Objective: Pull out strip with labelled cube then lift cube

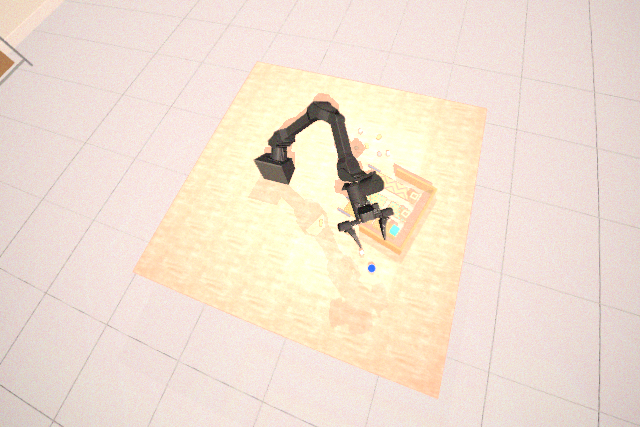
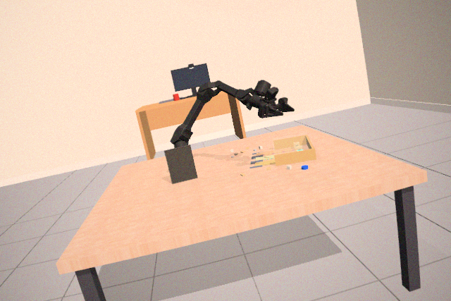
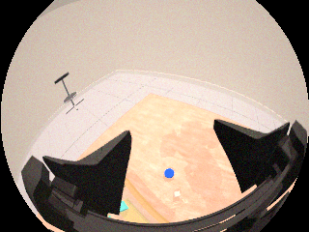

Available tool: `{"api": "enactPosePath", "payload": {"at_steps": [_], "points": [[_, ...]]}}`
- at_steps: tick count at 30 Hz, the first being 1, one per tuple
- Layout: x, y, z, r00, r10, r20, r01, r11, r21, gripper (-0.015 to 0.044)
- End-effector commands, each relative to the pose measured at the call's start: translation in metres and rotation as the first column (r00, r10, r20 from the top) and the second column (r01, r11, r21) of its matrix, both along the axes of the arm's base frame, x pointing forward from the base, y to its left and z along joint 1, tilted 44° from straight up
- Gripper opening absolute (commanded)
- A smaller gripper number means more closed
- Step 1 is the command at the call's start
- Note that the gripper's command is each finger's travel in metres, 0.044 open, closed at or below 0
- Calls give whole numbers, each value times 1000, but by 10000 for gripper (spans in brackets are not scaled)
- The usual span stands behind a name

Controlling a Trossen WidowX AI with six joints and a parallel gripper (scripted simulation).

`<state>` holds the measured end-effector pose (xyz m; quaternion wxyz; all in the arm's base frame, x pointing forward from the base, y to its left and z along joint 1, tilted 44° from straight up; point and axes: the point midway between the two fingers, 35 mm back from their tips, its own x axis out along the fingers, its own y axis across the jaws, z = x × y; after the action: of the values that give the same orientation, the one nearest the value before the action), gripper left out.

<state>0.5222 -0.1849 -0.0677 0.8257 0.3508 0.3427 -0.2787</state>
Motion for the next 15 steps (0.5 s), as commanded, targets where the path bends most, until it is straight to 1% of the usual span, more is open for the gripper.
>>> {"api": "enactPosePath", "payload": {"at_steps": [1,3,8,15], "points": [[-1,1,1,1000,6,2,-6,1000,3,400],[-8,11,12,998,58,19,-59,998,23,400],[-44,49,51,963,249,102,-258,963,84,400],[-111,111,92,830,504,241,-536,839,93,400]]}}
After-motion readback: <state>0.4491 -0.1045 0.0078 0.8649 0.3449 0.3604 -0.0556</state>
